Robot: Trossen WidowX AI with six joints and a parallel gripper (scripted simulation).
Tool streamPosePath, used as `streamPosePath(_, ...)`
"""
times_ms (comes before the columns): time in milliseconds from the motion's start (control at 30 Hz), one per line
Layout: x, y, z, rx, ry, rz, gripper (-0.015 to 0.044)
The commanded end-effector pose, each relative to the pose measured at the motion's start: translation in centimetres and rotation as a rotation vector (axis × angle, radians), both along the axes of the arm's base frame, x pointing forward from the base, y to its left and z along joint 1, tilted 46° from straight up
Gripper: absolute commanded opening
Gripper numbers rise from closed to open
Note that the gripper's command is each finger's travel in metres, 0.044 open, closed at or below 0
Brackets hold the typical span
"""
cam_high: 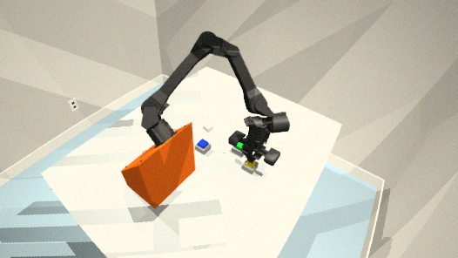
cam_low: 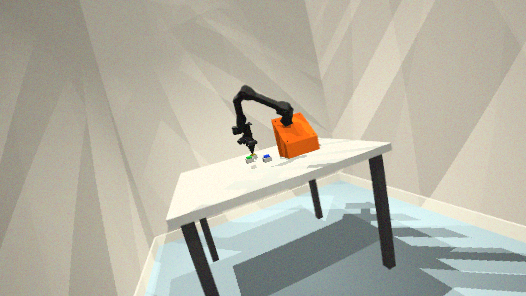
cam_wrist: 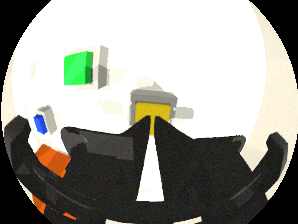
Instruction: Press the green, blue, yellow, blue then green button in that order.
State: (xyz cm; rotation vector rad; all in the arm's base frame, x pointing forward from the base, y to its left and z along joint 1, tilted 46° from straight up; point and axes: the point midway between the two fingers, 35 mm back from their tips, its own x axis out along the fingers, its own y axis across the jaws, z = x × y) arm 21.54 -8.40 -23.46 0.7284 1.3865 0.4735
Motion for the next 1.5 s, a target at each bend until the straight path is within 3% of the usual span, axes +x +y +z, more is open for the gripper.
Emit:
streamPosePath(0,-0.1,0.2,-0.1,0.005,0.006,-0.004,0.002)
streamPosePath(333,-0.1,0.2,-0.1,0.005,0.006,-0.004,0.002)
streamPosePath(633,-0.6,-2.4,2.4,0.003,0.007,-0.005,0.002)
streamPosePath(767,-1.4,-6.3,6.2,0.0,0.008,-0.005,0.002)
streamPosePath(933,-1.4,-6.4,6.7,0.0,0.008,-0.005,0.002)
streamPosePath(1200,0.3,-0.5,14.2,-0.012,0.014,-0.011,0.002)
streamPosePath(1467,-1.5,7.3,20.2,0.007,0.012,-0.007,0.002)
